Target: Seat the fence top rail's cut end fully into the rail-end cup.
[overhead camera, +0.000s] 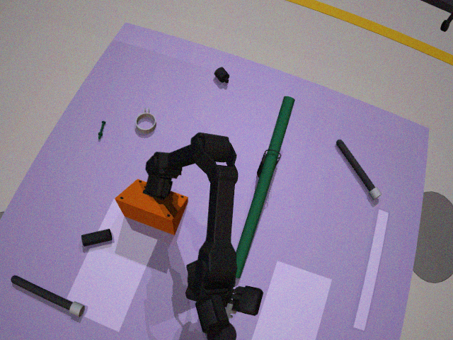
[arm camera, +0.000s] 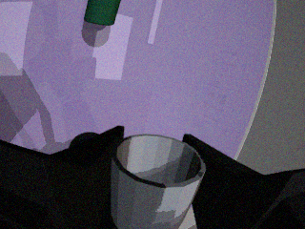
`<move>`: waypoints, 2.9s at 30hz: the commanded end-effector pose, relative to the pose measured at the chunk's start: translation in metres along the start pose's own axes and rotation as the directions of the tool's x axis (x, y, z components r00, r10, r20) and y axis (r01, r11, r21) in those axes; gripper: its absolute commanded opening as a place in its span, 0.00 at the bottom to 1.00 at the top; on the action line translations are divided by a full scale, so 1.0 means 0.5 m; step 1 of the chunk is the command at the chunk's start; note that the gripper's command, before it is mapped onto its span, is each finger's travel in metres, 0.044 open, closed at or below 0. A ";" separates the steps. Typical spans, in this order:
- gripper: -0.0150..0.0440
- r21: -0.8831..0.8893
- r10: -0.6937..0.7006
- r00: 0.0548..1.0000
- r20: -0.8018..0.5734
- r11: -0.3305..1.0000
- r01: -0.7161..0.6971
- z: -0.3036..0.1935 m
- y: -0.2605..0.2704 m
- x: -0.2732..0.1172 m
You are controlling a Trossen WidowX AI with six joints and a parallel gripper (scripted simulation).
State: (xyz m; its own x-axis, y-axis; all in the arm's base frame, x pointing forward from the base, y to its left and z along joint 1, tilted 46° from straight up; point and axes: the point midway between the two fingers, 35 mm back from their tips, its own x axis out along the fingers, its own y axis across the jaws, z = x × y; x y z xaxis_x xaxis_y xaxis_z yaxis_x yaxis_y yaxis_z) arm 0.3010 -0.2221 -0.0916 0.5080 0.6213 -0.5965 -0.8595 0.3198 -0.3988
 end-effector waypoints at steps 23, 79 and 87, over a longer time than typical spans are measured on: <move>0.65 0.013 0.000 1.000 -0.005 1.000 0.000 0.000 -0.002 0.001; 1.00 0.965 0.020 0.993 -0.118 -0.233 0.119 0.319 -0.105 -0.238; 1.00 0.965 0.020 0.993 -0.118 -0.233 0.119 0.319 -0.105 -0.238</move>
State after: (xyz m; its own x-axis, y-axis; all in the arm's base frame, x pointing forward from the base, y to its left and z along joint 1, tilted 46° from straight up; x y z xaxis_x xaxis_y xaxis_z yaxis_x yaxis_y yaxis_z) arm 0.2800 -0.2021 0.1077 0.5007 0.5407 -0.6759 0.1479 0.7159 0.6823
